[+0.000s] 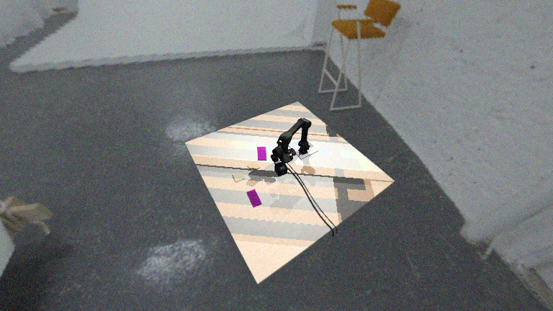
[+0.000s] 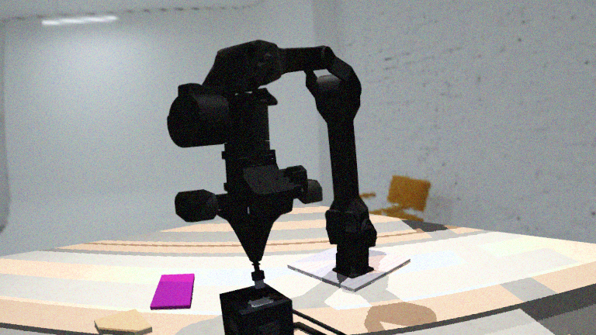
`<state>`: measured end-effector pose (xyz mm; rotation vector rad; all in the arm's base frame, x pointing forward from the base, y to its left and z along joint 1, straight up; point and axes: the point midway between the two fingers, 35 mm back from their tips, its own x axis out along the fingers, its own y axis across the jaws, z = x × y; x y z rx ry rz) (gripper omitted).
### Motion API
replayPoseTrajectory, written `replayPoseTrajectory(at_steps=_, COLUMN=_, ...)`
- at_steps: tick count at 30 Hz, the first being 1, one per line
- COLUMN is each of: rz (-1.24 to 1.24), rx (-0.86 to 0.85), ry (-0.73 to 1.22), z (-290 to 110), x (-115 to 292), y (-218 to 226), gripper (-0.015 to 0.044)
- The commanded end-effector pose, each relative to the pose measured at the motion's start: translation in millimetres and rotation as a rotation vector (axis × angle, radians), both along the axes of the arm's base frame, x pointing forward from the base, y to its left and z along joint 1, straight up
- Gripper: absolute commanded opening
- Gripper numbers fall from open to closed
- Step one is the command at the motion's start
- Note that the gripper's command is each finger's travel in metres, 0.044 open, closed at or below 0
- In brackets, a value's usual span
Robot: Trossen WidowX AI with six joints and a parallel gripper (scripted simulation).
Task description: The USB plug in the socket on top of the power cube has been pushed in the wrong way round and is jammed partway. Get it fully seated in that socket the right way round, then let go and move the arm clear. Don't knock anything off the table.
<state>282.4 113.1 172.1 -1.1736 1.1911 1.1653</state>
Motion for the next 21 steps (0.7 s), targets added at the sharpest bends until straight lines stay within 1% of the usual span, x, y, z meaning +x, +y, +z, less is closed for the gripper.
replayPoseTrajectory(at_steps=1, rz=-0.029, rx=0.001, ry=0.001, z=0.3, x=0.0, y=-0.1, gripper=0.0000)
replayPoseTrajectory(at_steps=21, rz=-0.557, rx=0.016, ry=0.014, z=-0.5, x=-0.3, y=-0.1, gripper=0.0000)
